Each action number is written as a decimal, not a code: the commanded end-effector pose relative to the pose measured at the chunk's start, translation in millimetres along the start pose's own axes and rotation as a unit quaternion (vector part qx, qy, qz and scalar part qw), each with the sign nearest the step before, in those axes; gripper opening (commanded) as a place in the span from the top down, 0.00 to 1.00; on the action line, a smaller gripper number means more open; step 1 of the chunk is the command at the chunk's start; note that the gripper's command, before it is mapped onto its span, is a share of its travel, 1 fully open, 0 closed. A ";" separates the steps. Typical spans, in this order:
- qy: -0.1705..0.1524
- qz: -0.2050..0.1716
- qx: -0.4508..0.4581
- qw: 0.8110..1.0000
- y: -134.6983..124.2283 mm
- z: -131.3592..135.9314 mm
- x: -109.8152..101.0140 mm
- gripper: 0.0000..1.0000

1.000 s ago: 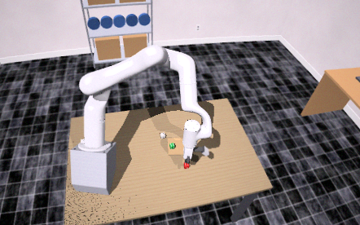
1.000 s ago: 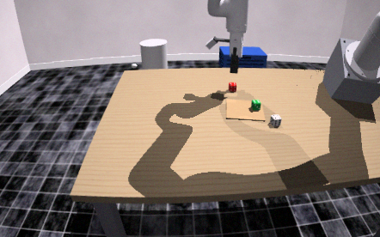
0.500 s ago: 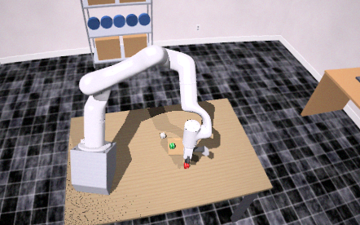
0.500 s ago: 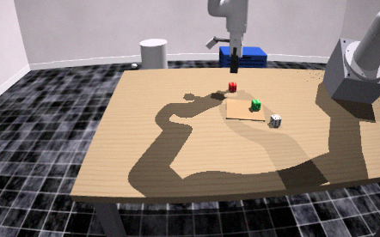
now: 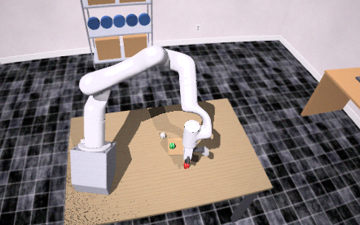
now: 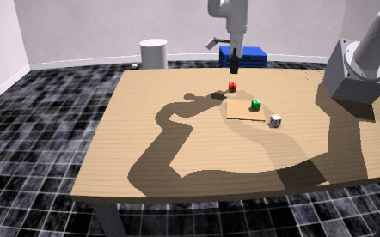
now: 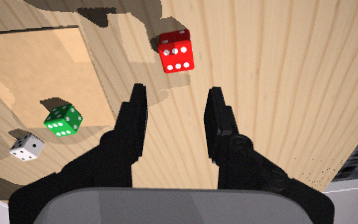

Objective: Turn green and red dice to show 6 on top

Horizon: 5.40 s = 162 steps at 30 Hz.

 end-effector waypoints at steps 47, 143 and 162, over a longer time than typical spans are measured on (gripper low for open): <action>0.001 0.001 0.000 1.000 0.9 -1.0 49.7 0.53; 0.001 0.001 0.000 1.000 1.9 -1.1 52.6 0.53; 0.001 0.001 0.000 1.000 1.9 -1.2 81.9 0.53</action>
Point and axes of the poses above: the point where the finger pads meet when closed, its own x axis out along the fingers, its own z axis across the jaws, y = z × x, the point moved 3 cm from there along -x, back along the fingers, and after that the axes turned 10 degrees about x, right-handed, at the moved point
